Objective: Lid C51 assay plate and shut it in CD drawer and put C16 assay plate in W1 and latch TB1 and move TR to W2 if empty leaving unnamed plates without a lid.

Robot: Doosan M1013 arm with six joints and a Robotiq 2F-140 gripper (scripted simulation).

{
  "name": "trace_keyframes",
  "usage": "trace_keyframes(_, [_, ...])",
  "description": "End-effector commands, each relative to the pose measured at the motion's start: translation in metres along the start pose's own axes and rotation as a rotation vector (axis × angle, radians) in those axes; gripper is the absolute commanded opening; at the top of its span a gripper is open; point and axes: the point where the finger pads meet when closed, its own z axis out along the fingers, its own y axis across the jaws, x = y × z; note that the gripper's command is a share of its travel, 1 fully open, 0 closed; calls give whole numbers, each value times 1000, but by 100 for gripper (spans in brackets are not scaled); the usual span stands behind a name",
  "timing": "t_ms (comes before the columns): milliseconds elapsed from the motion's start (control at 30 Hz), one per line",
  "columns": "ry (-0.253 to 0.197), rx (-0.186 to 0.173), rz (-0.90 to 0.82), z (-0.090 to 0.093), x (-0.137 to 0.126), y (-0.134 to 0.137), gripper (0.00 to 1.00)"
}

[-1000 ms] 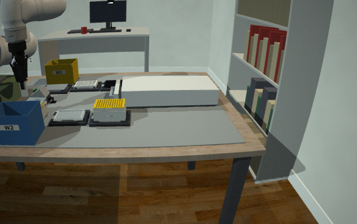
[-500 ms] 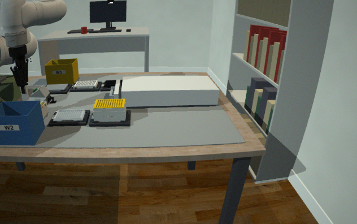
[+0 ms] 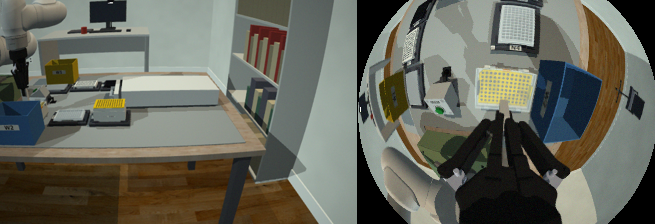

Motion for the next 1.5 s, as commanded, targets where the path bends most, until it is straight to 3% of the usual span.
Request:
trace_keyframes(0, [0, 0, 0, 0, 0, 0, 0])
trace_keyframes(1067, [0, 0, 0, 6, 0, 0, 0])
trace_keyframes(1467, [0, 0, 0, -14, 0, 0, 0])
